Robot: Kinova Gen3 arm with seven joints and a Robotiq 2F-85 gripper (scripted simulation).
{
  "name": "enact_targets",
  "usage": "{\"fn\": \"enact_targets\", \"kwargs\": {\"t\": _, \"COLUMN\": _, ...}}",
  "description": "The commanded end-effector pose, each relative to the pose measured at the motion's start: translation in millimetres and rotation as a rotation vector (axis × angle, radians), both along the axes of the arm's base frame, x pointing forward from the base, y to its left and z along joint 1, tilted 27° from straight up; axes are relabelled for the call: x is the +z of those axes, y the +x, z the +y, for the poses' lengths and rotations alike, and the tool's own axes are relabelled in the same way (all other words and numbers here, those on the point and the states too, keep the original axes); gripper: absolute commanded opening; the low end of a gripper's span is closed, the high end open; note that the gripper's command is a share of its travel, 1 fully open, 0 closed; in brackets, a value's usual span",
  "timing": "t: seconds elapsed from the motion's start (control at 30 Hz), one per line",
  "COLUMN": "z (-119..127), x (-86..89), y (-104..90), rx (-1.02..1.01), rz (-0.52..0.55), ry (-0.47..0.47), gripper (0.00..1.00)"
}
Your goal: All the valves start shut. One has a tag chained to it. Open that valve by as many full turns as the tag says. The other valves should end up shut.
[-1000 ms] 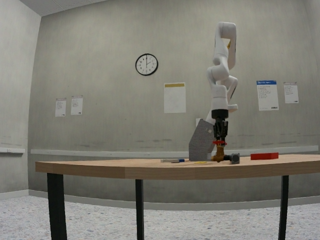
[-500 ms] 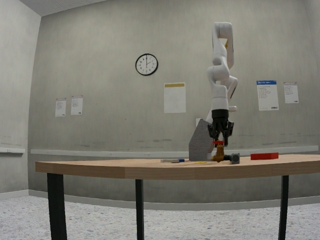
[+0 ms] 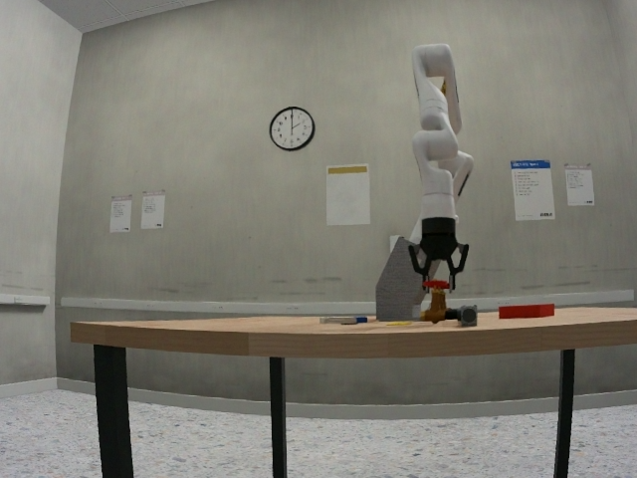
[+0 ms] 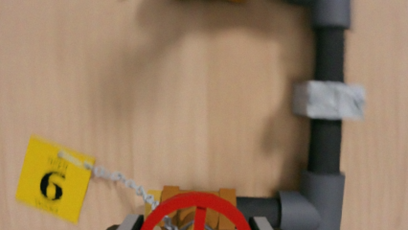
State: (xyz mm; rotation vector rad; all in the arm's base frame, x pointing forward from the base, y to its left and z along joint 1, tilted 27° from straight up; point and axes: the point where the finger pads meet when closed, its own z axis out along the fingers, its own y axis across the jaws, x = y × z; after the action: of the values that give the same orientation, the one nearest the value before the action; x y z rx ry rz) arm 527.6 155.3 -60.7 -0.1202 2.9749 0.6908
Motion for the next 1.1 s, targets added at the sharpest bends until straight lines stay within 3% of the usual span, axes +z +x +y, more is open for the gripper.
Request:
{"fn": "enact_targets", "kwargs": {"t": 0.0, "z": -0.5, "x": 0.5, "y": 0.2, "rx": 0.101, "rz": -0.050, "ry": 0.006, "gripper": 0.52}}
{"fn": "enact_targets", "kwargs": {"t": 0.5, "z": -0.5, "x": 0.5, "y": 0.2, "rx": 0.775, "rz": -0.389, "ry": -0.044, "gripper": 0.52}}
{"fn": "enact_targets", "kwargs": {"t": 1.07, "z": -0.5, "x": 0.5, "y": 0.2, "rx": 1.168, "rz": -0.587, "ry": -0.074, "gripper": 0.52}}
